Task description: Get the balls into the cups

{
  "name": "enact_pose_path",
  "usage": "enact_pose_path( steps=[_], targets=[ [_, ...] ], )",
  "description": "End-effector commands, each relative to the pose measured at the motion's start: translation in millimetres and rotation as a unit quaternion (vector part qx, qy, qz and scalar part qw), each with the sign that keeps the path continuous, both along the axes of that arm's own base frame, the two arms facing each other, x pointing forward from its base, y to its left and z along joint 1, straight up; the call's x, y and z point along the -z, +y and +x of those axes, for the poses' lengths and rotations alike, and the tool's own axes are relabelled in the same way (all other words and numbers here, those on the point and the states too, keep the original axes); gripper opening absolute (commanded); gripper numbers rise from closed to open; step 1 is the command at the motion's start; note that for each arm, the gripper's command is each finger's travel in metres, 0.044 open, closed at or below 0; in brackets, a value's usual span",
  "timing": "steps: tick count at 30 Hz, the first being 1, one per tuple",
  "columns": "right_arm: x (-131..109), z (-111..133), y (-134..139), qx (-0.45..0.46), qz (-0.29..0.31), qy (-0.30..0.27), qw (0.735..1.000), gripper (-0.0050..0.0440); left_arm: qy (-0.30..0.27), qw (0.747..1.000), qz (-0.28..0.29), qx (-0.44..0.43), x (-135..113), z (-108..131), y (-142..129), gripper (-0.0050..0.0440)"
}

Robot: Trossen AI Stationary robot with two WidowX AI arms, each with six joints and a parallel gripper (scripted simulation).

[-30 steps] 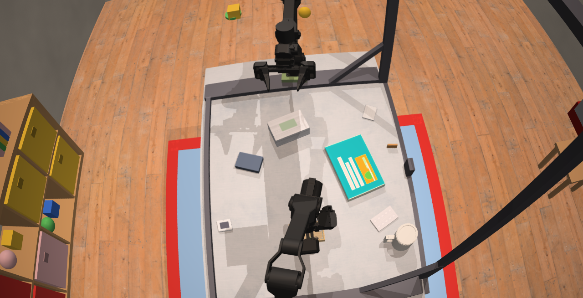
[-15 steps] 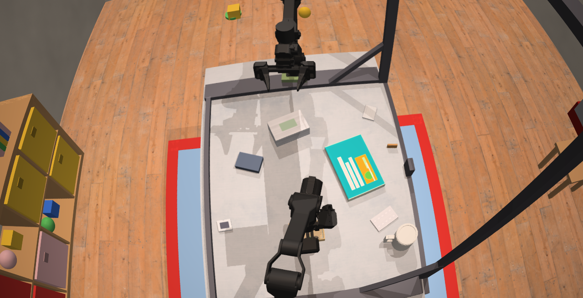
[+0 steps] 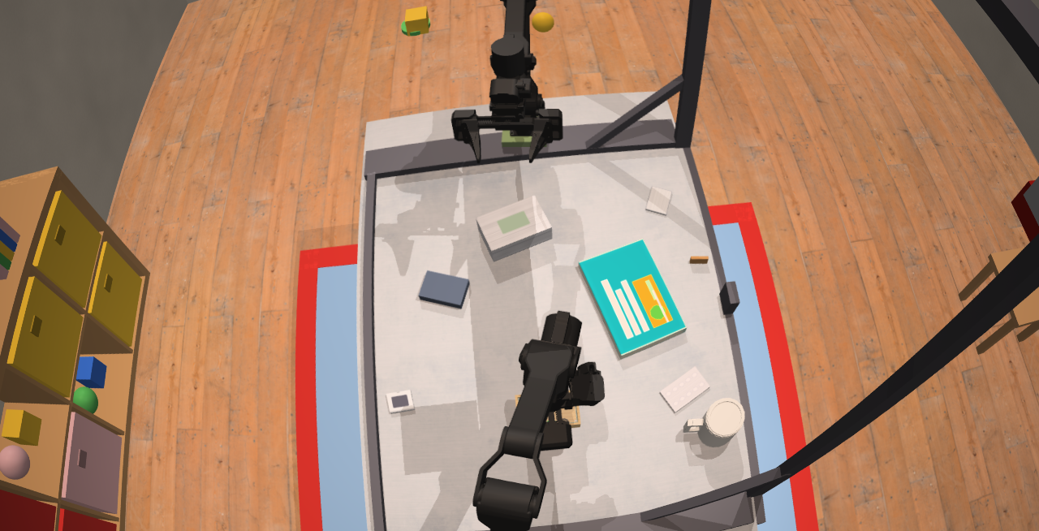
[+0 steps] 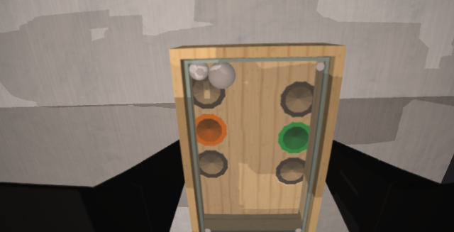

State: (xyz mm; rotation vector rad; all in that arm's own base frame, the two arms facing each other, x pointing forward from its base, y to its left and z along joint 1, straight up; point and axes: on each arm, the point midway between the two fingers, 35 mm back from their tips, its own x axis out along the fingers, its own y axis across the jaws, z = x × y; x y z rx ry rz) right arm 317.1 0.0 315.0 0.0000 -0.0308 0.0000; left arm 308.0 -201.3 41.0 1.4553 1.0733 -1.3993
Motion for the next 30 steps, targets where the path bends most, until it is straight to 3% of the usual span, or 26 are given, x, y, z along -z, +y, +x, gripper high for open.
enact_pose_path(
  steps=[1, 6, 30],
  targets=[
    [-7.9, -1.4, 0.0, 0.000, 0.000, -0.010, 1.000, 0.0400, -0.010, 1.000, 0.000, -0.002, -5.6, 4.8, -2.5, -0.0050],
    [-7.9, -1.4, 0.0, 0.000, 0.000, -0.010, 1.000, 0.0400, -0.008, 1.000, -0.028, -0.002, -11.7, 3.3, 1.3, -0.0050],
    [-7.9, -1.4, 0.0, 0.000, 0.000, -0.010, 1.000, 0.0400, -0.010, 1.000, -0.023, -0.001, -6.0, 4.6, -0.7, -0.0050]
  ],
)
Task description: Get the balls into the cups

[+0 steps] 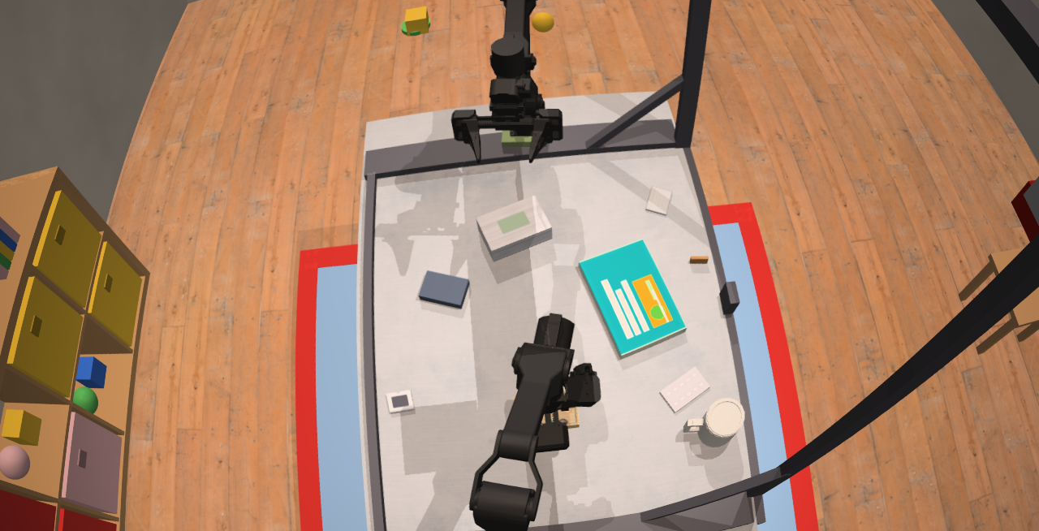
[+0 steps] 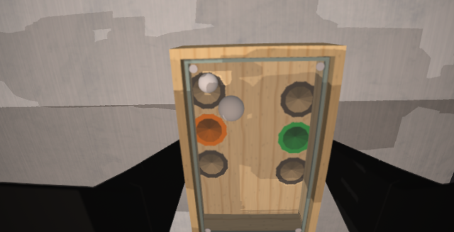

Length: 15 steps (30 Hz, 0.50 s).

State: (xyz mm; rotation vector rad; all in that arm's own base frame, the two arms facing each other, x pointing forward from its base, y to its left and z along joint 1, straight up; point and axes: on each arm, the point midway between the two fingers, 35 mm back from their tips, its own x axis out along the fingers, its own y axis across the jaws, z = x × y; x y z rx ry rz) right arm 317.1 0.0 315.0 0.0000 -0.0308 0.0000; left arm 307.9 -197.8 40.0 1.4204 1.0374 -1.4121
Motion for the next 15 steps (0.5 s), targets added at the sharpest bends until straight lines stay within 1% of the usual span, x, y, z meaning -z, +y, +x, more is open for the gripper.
enact_pose_path(
  steps=[1, 14, 15],
  targets=[
    [-7.9, -1.4, 0.0, 0.000, 0.000, -0.010, 1.000, 0.0400, -0.010, 1.000, 0.000, 0.000, -6.9, 4.7, -4.3, -0.0050],
    [-7.9, -1.4, 0.0, 0.000, 0.000, -0.010, 1.000, 0.0400, 0.000, 1.000, 0.000, 0.000, -8.1, 6.2, -4.0, -0.0050],
    [-7.9, -1.4, 0.0, 0.000, 0.000, -0.010, 1.000, 0.0400, 0.005, 1.000, 0.011, 0.001, -6.6, 6.1, -5.2, -0.0050]
  ],
)
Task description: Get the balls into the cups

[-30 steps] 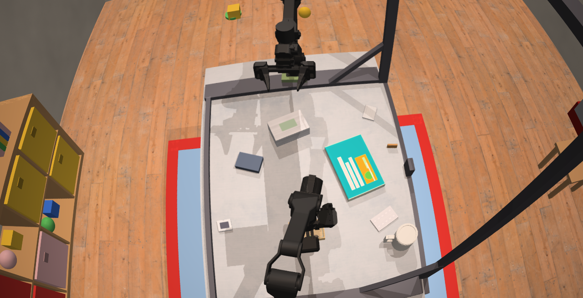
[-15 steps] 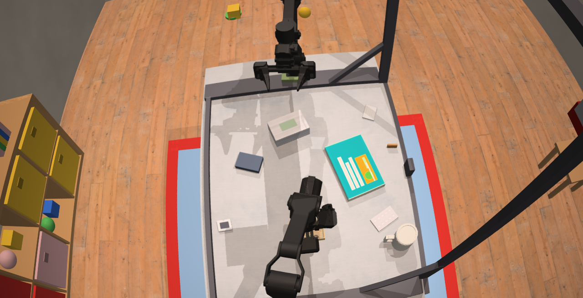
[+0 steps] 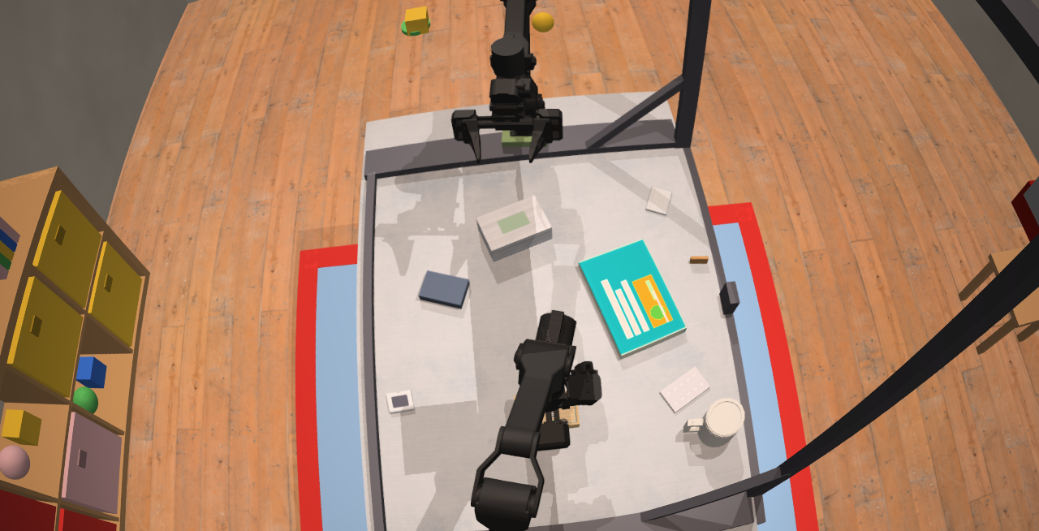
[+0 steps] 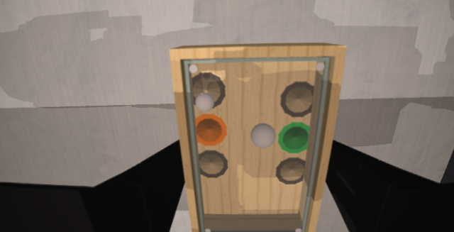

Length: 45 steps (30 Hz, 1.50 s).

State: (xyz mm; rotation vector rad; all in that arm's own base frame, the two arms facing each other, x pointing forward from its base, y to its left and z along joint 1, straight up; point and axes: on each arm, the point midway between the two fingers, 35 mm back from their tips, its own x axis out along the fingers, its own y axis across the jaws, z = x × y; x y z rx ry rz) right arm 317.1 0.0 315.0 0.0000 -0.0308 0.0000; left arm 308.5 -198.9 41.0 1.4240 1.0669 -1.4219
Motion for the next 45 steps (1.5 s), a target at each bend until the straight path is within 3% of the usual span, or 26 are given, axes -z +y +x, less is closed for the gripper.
enact_pose_path(
  steps=[1, 21, 23, 36, 45],
  targets=[
    [-8, -1, 0, 0.000, 0.000, -0.010, 1.000, 0.0400, -0.002, 1.000, 0.001, 0.000, -6, 6, -4, -0.0050],
    [-8, -1, 0, 0.000, 0.000, -0.010, 1.000, 0.0400, -0.036, 0.999, -0.018, 0.000, -16, 5, -4, -0.0050],
    [-8, -1, 0, 0.000, 0.000, -0.010, 1.000, 0.0400, -0.022, 1.000, -0.009, 0.000, -6, 4, -3, -0.0050],
    [-8, -1, 0, 0.000, 0.000, -0.010, 1.000, 0.0400, 0.010, 1.000, -0.013, 0.000, -6, 7, -2, -0.0050],
    [-8, -1, 0, 0.000, 0.000, -0.010, 1.000, 0.0400, -0.062, 0.998, -0.027, 0.000, -12, -2, 0, -0.0050]
  ],
)
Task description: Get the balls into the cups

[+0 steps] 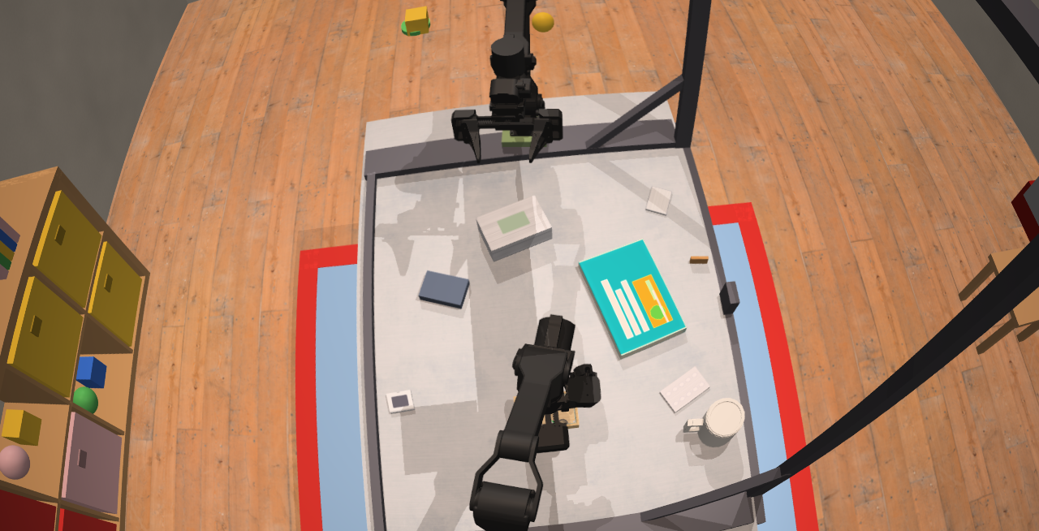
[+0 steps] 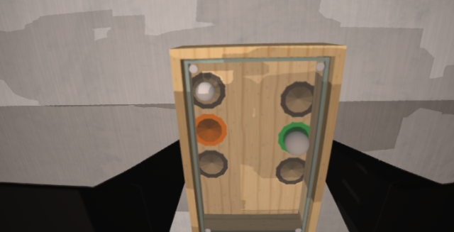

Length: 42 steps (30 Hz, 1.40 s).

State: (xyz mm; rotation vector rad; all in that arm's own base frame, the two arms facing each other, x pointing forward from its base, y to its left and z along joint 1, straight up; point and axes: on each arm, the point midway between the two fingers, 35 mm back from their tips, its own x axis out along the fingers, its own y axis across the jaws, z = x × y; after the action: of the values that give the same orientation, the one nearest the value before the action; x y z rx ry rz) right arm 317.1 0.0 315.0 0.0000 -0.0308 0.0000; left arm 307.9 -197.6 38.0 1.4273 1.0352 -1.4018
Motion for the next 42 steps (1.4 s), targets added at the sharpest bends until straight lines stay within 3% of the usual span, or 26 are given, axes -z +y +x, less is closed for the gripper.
enact_pose_path(
  steps=[1, 8, 23, 36, 42],
  targets=[
    [-8, -1, 0, 0.000, 0.000, -0.010, 1.000, 0.0400, -0.060, 0.998, -0.022, 0.001, -15, -2, -1, -0.0050],
    [-8, -1, 0, 0.000, 0.000, -0.010, 1.000, 0.0400, -0.119, 0.992, -0.039, 0.001, -13, -8, 0, -0.0050],
    [-8, -1, 0, 0.000, 0.000, -0.010, 1.000, 0.0400, -0.120, 0.992, -0.041, 0.000, -16, -5, 0, -0.0050],
    [-8, -1, 0, 0.000, 0.000, -0.010, 1.000, 0.0400, 0.013, 1.000, -0.001, 0.001, -9, 7, -4, -0.0050],
    [-8, -1, 0, 0.000, 0.000, -0.010, 1.000, 0.0400, 0.003, 1.000, 0.005, 0.001, -11, 6, -5, -0.0050]
  ],
)
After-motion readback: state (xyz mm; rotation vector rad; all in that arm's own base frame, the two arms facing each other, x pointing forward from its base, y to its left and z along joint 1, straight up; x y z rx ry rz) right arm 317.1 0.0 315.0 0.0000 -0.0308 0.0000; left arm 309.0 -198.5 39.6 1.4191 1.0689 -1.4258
